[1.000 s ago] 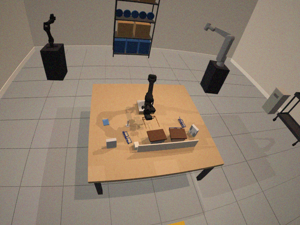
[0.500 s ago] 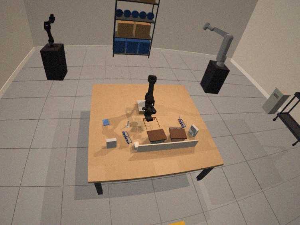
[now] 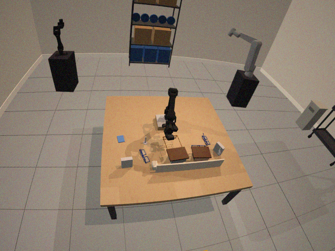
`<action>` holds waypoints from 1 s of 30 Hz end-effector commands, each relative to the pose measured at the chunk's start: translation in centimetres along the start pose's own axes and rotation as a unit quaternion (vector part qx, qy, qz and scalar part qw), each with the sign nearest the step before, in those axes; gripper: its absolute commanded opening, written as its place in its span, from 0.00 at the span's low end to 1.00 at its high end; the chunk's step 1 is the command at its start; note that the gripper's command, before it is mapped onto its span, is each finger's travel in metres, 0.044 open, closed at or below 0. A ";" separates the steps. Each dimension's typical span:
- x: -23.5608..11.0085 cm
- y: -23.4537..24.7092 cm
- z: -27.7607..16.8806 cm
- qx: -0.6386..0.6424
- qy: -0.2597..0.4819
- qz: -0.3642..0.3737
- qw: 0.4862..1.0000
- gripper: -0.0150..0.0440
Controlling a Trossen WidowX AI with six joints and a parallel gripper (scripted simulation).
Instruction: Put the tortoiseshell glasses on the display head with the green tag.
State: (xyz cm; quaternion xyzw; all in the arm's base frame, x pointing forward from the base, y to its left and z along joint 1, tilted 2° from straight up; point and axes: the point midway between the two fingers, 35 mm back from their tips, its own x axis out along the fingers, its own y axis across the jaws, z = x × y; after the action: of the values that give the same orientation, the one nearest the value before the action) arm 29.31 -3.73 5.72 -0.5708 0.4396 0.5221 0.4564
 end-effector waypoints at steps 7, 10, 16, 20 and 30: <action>-0.1 -1.5 -0.1 0.002 0.003 0.000 1.000 0.25; -0.1 -2.0 -0.1 0.002 0.003 0.000 1.000 0.25; -0.1 -2.9 -0.1 0.002 0.003 0.000 1.000 0.25; -0.1 -3.5 -0.1 0.002 0.003 0.000 1.000 0.25; -0.1 -5.0 -0.1 0.002 0.003 -0.001 1.000 0.25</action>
State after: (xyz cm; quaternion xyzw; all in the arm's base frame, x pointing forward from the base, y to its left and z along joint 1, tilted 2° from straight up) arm 33.67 -2.85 5.97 -0.5710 0.4393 0.5222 0.4564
